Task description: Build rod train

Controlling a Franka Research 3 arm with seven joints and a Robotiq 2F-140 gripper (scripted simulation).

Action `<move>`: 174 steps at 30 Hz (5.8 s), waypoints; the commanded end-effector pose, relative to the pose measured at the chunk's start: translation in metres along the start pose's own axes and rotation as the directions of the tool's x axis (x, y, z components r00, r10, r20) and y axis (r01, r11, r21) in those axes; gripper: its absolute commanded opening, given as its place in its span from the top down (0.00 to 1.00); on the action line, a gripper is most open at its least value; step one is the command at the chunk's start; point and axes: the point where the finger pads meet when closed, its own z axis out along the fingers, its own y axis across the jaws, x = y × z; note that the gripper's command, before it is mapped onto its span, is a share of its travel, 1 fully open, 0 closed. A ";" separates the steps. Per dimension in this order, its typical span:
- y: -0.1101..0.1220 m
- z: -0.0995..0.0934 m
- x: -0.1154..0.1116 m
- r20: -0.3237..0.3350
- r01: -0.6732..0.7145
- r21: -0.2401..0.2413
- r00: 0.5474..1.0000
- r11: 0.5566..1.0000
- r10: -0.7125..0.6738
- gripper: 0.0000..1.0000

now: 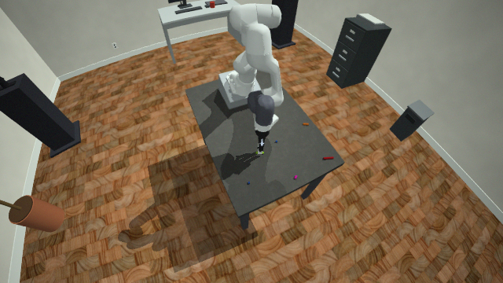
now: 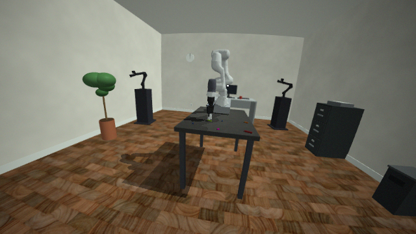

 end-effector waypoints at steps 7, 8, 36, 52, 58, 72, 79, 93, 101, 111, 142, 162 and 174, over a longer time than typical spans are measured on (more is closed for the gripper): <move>0.000 0.000 0.000 0.000 0.001 -0.002 1.000 1.000 -0.001 0.77; 0.000 0.000 0.000 0.000 0.001 -0.002 1.000 1.000 -0.001 0.77; 0.000 0.008 0.000 0.000 0.001 -0.002 1.000 1.000 -0.001 0.77; 0.000 0.017 0.000 0.000 0.001 -0.002 1.000 1.000 -0.001 0.77; 0.000 0.017 0.000 0.000 0.001 -0.002 1.000 1.000 -0.001 0.77; 0.000 0.017 0.000 0.000 0.001 -0.002 1.000 1.000 -0.001 0.77; 0.000 0.017 0.000 0.000 0.001 -0.002 1.000 1.000 -0.001 0.77; 0.000 0.017 0.000 0.000 0.001 -0.002 1.000 1.000 -0.001 0.88; 0.000 0.017 0.000 0.000 0.001 -0.002 1.000 1.000 -0.001 0.88; 0.000 0.017 0.000 0.000 0.001 -0.002 1.000 1.000 -0.001 0.88; 0.000 -0.030 0.000 0.000 0.001 -0.002 1.000 1.000 -0.001 0.88; 0.000 -0.083 0.000 0.000 0.001 -0.002 1.000 1.000 -0.001 0.88; 0.002 -0.084 -0.001 0.002 -0.031 -0.003 1.000 1.000 0.031 0.88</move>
